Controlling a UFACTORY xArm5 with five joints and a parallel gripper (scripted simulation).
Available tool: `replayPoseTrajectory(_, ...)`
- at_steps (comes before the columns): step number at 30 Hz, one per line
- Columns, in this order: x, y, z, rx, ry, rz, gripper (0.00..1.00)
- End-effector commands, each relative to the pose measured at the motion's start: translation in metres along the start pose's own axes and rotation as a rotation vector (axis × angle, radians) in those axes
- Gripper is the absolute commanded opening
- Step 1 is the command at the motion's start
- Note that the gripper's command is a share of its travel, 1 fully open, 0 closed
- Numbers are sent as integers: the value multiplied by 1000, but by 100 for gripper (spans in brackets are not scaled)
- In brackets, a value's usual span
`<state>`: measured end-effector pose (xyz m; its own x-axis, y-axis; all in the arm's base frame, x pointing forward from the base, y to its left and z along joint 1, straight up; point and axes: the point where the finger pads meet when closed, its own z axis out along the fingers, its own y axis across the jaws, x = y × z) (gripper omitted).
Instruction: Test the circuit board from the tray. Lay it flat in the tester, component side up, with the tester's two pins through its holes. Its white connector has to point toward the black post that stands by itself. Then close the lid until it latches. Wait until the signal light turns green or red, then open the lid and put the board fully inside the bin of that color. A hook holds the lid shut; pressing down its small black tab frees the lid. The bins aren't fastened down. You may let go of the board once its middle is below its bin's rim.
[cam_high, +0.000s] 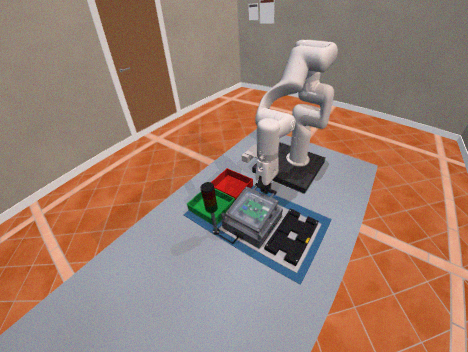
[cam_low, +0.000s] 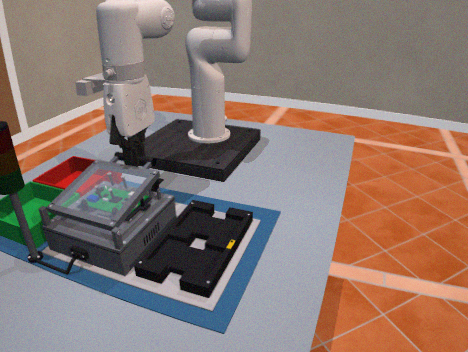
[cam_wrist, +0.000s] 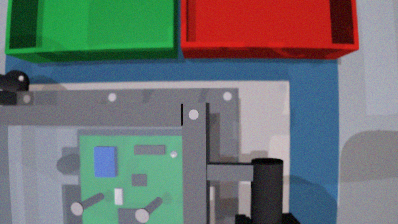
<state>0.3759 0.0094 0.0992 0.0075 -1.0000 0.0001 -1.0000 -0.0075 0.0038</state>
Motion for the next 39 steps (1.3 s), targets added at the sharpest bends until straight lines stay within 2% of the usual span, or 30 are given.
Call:
replayPoseTrajectory(1,0,0,7,4,0,0,0)
replayPoseTrajectory(18,0,2,20,4,0,0,0)
replayPoseTrajectory(39,0,2,22,4,0,0,0)
